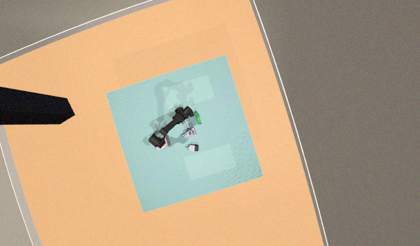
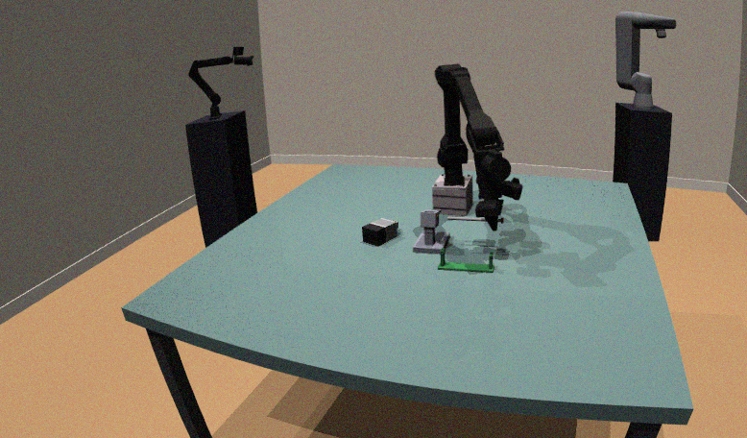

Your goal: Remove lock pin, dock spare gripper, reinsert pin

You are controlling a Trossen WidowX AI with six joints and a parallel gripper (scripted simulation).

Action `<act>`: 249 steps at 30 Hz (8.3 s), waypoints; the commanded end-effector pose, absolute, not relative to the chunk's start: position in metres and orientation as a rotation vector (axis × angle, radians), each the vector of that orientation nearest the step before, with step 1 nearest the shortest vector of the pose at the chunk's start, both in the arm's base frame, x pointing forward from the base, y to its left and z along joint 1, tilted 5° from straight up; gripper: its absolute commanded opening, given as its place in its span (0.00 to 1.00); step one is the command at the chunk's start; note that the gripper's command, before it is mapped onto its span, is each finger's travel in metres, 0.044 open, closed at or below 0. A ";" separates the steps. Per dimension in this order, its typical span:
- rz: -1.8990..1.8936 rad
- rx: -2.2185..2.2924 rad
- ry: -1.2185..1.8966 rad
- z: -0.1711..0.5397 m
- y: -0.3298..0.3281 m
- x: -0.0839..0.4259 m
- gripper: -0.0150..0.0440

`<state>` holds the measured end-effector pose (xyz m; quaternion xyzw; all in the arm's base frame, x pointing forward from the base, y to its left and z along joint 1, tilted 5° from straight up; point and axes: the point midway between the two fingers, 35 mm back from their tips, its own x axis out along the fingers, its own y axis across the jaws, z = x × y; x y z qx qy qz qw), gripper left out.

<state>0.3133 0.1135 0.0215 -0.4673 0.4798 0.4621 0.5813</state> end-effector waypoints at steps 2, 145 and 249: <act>1.075 -1.092 1.126 0.023 0.115 0.314 0.25; 1.048 -1.100 1.077 0.008 0.139 0.426 0.59; 1.078 -1.101 1.121 -0.009 0.073 0.419 0.56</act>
